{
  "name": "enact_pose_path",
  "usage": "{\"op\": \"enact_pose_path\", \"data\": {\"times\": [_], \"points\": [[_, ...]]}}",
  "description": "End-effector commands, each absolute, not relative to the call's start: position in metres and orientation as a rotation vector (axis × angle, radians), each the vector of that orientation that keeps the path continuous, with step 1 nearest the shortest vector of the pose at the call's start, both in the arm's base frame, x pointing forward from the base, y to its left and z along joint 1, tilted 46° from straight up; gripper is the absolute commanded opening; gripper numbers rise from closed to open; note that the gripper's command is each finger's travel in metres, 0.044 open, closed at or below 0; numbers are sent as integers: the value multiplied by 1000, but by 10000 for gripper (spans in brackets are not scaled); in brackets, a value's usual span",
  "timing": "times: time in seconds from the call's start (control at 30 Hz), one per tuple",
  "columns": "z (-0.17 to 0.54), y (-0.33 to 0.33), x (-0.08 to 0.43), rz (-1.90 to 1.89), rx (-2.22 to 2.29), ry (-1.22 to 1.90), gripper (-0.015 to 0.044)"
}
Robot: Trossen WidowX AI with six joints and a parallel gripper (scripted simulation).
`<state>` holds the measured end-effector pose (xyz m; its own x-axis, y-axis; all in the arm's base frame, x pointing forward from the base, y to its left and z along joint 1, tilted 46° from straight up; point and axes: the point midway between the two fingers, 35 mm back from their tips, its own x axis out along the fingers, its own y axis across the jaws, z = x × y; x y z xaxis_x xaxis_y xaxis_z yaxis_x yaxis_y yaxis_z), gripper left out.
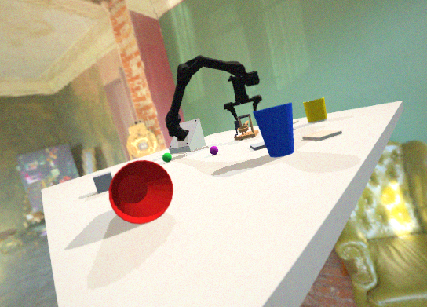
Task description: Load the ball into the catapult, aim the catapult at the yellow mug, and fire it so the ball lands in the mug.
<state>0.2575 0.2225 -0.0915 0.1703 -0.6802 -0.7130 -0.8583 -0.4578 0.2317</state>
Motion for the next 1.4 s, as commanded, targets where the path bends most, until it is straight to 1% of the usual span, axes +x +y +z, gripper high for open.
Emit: {"op": "enact_pose_path", "data": {"times": [0.0, 1.27, 1.37], "points": [[-95, 220, 257, 1173, -2240, 1479, 440], [-133, 184, 267, 1171, -2241, 1481, 440], [-131, 187, 268, 1168, -2232, 1474, 361]]}}
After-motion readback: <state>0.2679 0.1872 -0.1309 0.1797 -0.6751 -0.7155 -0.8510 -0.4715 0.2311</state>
